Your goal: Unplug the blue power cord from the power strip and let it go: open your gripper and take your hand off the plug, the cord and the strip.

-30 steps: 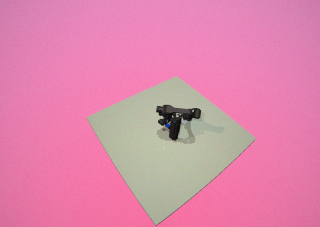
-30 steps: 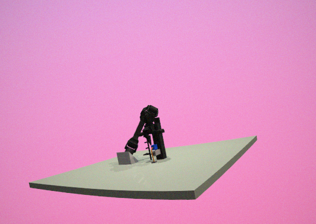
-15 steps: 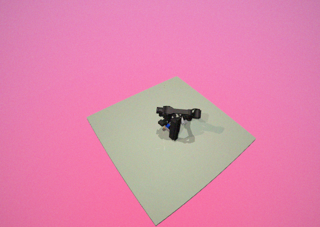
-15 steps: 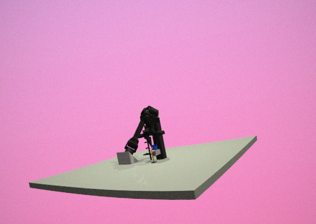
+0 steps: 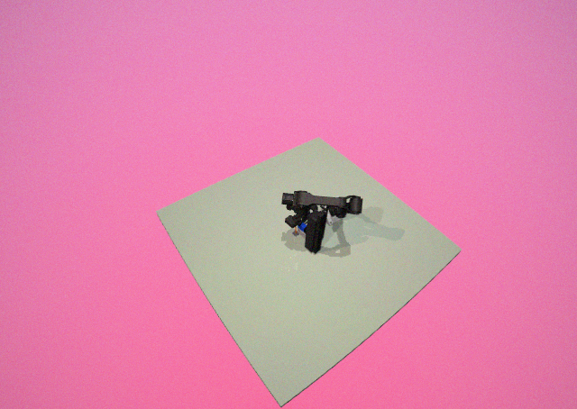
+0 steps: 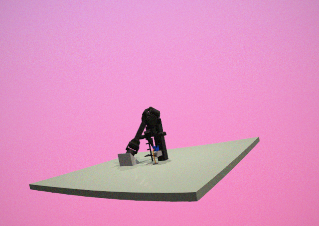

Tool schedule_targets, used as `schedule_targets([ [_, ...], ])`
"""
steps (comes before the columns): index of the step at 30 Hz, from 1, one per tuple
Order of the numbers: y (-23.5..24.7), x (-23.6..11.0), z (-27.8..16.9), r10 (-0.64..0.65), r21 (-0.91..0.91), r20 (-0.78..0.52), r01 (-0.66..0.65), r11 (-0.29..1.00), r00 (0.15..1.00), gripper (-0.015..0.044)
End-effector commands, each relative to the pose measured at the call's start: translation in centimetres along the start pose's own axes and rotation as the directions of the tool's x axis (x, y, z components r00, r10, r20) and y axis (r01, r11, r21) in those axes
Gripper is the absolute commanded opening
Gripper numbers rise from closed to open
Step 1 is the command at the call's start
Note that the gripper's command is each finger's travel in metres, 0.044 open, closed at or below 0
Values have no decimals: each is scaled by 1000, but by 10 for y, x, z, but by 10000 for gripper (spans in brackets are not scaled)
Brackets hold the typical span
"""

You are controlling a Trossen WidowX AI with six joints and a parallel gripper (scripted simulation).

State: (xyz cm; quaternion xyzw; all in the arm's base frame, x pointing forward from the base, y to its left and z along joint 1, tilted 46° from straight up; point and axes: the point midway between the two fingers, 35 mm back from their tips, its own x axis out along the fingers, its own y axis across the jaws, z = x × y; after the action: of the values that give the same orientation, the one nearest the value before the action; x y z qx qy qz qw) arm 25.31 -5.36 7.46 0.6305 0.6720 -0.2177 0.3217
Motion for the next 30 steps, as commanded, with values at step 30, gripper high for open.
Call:
schedule_targets([
  [30, 2, -7, 51, 3, 1, 4, -3, 1000, 1000, 0],
])
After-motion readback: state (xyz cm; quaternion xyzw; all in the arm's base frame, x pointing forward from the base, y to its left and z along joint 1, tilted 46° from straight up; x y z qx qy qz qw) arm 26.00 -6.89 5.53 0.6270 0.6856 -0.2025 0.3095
